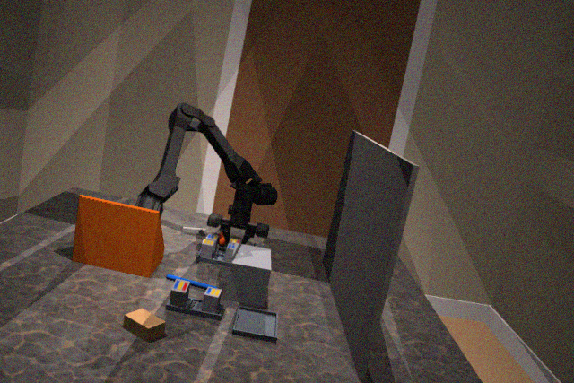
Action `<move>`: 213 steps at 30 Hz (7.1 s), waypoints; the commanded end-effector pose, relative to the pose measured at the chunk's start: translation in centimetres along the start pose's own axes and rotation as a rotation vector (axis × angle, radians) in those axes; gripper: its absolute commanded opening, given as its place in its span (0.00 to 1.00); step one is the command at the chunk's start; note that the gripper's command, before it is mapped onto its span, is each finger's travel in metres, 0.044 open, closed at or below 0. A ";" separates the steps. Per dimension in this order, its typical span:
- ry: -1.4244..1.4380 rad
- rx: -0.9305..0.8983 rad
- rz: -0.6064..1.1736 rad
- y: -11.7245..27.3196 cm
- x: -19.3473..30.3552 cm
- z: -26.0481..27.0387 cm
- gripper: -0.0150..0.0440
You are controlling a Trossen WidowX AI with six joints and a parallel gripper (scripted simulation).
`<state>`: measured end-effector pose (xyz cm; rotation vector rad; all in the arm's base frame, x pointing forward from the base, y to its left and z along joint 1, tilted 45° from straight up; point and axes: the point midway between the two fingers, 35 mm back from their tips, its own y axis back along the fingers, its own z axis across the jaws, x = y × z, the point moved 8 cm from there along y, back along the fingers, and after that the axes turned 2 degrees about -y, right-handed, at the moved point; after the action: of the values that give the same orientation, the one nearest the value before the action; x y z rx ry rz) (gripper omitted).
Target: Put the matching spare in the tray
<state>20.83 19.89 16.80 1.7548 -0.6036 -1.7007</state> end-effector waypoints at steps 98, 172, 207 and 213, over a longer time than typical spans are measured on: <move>-0.019 0.024 0.070 17.3 28.7 -13.9 0.25; 0.002 0.014 0.030 10.7 41.5 -12.6 0.25; 0.003 0.015 0.029 6.9 41.6 -12.7 0.25; 0.003 0.015 0.028 6.2 41.6 -12.7 0.25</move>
<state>36.90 -12.18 -8.48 1.7469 -0.6295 -1.6711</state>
